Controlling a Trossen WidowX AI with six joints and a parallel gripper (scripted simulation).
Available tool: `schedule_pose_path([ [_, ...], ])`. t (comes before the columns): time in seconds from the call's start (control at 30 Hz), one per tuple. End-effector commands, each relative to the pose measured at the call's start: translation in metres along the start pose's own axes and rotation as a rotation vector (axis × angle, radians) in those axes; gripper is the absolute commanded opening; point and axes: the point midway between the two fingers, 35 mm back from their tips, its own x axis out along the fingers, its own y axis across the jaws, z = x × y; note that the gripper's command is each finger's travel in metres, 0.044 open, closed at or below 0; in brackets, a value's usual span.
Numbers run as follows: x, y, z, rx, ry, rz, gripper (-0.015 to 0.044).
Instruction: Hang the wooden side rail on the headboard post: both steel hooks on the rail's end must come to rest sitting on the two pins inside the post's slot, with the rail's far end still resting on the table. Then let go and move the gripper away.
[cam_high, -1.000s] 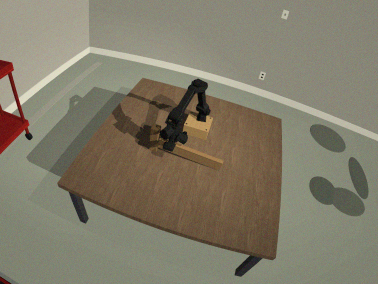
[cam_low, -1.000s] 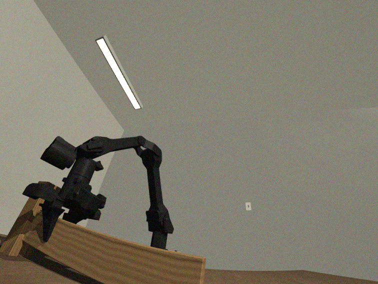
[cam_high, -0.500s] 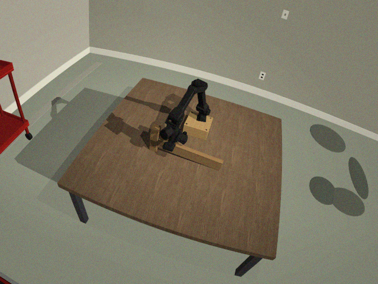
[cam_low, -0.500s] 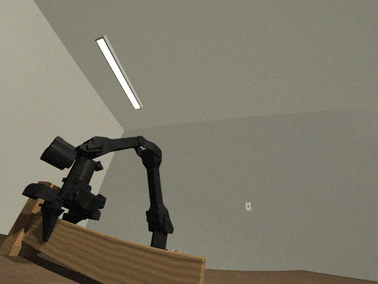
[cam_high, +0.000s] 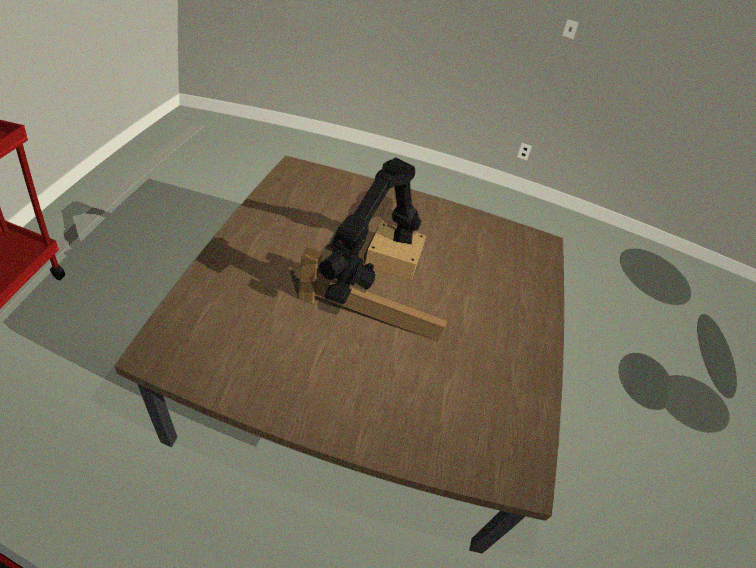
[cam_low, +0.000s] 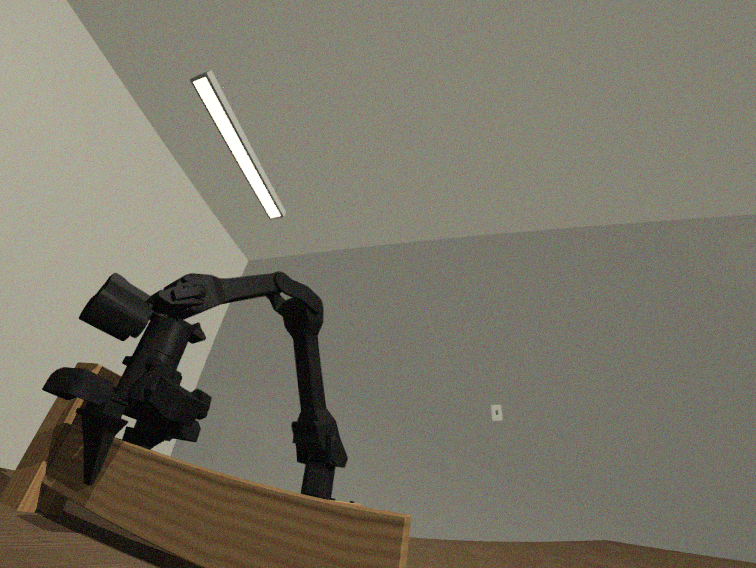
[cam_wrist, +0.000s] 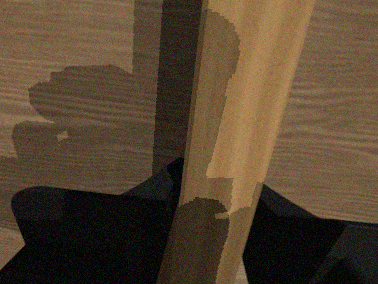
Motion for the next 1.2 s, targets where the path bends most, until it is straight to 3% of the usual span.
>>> schedule_pose_path([
  [0.0,-0.0004,-0.0019,-0.0008,0.002,0.004,-0.008,0.0000],
  [1.17,0.0054,-0.0020,-0.0008,0.002,0.004,-0.008,0.0000],
])
